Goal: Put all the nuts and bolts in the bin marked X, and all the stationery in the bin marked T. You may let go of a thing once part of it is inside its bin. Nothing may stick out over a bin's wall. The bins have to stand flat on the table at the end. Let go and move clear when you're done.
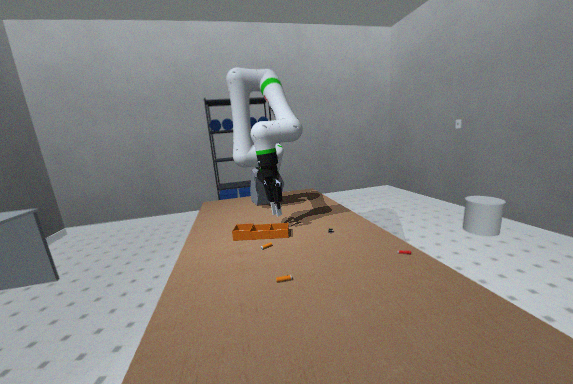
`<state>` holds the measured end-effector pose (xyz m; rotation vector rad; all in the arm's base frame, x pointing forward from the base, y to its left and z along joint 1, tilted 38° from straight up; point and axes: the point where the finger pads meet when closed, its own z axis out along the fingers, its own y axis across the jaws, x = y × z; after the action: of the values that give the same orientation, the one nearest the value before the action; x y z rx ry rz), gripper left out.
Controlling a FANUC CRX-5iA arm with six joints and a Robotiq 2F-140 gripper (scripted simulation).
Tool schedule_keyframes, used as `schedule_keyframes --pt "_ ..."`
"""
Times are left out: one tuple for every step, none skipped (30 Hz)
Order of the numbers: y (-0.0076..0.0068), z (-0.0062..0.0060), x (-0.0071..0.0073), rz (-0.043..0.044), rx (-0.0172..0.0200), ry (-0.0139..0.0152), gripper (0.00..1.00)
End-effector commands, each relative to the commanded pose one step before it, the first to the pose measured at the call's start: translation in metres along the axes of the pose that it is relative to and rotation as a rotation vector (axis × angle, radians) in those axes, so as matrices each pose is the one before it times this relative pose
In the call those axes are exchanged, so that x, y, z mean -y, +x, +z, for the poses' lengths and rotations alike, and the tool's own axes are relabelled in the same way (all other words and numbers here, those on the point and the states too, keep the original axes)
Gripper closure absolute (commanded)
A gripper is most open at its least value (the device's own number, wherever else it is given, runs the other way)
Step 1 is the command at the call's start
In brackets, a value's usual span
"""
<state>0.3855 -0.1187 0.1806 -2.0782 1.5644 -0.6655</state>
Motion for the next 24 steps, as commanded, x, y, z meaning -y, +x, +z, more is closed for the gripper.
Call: schedule_keyframes --pt "-0.0277 0.00062 0.00818 0.02957 -0.07863 -0.03305 0.74" --pt "-0.00079 0.0 0.00014 0.0 0.0 0.0 0.74" --pt "0.0 0.0 0.0 0.0 0.0 0.0 0.74" --pt "0.0 0.0 0.0 0.0 0.0 0.0 0.74" --pt "0.00053 0.0 -0.00026 0.0 0.0 0.0 0.74" --pt "0.00082 0.0 -0.00036 0.0 0.0 0.0 0.74" --pt "0.00105 0.0 -0.00043 0.0 0.0 0.0 0.74" --pt "0.00115 0.0 -0.00046 0.0 0.0 0.0 0.74" --pt "0.00118 0.0 -0.00048 0.0 0.0 0.0 0.74" --pt "0.00116 0.0 -0.00048 0.0 0.0 0.0 0.74" --pt "0.00112 0.0 -0.00047 0.0 0.0 0.0 0.74" --pt "0.00104 0.0 -0.00044 0.0 0.0 0.0 0.74" --pt "0.00095 0.0 -0.00039 0.0 0.0 0.0 0.74" --pt "0.00084 0.0 -0.00031 0.0 0.0 0.0 0.74" --pt "0.00073 0.0 -0.00022 0.0 0.0 0.0 0.74" --pt "0.00061 0.0 -0.00013 0.0 0.0 0.0 0.74" --pt "0.00049 0.0 -0.00005 0.0 0.0 0.0 0.74" --pt "0.0004 0.0 0.00001 0.0 0.0 0.0 0.74" --pt "0.00035 0.0 0.00003 0.0 0.0 0.0 0.74" --pt "0.0 0.0 0.0 0.0 0.0 0.0 0.74" --pt "0.0 0.0 0.0 0.0 0.0 0.0 0.74" --pt "0.00026 0.0 0.00004 0.0 0.0 0.0 0.74" --pt "0.00024 0.0 0.00004 0.0 0.0 0.0 0.74" --pt "0.00022 0.0 0.00004 0.0 0.0 0.0 0.74"
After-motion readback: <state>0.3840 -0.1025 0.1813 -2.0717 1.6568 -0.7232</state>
